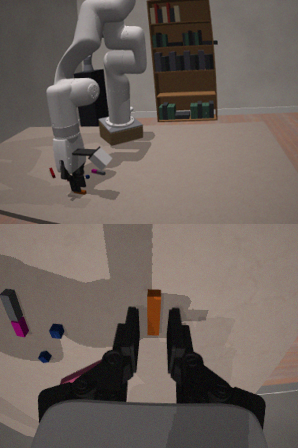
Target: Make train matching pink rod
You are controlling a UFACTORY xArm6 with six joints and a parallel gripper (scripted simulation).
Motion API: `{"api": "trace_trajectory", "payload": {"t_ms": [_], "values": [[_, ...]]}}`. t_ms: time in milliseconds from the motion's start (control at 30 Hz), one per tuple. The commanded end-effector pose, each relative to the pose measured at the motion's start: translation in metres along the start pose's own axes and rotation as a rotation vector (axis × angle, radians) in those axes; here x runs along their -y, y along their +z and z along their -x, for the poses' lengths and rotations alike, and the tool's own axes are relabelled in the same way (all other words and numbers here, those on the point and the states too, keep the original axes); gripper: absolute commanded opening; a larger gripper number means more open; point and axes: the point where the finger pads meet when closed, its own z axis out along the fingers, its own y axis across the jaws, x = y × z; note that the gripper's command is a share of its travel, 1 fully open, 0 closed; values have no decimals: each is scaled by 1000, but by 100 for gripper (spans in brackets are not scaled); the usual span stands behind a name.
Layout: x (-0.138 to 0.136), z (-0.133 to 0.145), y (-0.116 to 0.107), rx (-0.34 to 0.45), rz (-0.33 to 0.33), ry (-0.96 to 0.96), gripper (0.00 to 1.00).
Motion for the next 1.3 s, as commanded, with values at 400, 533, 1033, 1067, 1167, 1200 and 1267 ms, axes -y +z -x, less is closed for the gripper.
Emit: {"api": "trace_trajectory", "payload": {"t_ms": [400,533,1033,1067,1167,1200,1267], "values": [[-2,0,-1,0,4,0,24],[-2,0,0,0,4,0,24],[-2,0,9,0,4,0,24],[-2,0,10,0,4,0,24],[-2,0,12,0,4,0,24],[-2,0,12,0,4,0,24],[-2,0,13,0,4,0,24]]}}
